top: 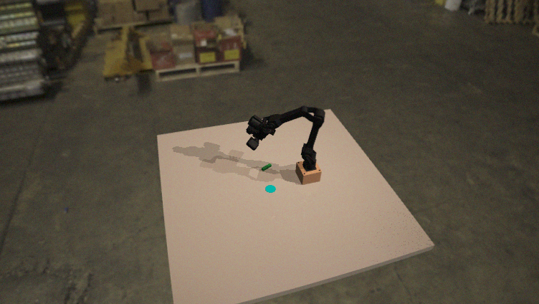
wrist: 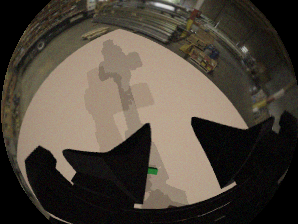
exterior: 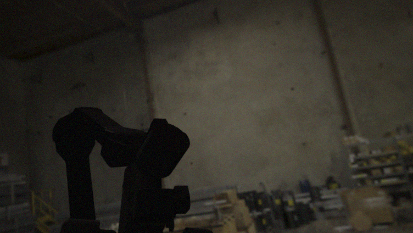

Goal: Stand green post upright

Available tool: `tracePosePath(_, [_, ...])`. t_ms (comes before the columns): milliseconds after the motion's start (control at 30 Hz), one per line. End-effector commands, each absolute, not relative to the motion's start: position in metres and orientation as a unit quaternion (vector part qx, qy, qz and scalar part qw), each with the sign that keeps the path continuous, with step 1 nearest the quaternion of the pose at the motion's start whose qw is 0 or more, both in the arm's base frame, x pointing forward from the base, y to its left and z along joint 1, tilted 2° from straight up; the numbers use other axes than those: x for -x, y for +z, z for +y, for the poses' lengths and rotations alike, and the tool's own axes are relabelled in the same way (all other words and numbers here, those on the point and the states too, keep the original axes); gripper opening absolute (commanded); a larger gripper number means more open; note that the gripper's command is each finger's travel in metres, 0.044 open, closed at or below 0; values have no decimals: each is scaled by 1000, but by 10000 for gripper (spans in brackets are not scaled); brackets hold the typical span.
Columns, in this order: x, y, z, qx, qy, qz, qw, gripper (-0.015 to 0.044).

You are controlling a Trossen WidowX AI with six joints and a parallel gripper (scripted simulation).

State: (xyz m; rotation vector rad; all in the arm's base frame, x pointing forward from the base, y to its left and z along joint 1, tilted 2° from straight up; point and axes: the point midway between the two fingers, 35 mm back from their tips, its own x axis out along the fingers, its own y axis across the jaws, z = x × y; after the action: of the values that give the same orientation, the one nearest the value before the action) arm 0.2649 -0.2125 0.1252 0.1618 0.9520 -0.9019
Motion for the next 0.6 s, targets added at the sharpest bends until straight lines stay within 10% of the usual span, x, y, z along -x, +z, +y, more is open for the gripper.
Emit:
tracePosePath(0, [-245, 91, -151, 104, 18, 669, 736, 232])
tracePosePath(567, [-237, 90, -134, 148, 148, 671, 712, 232])
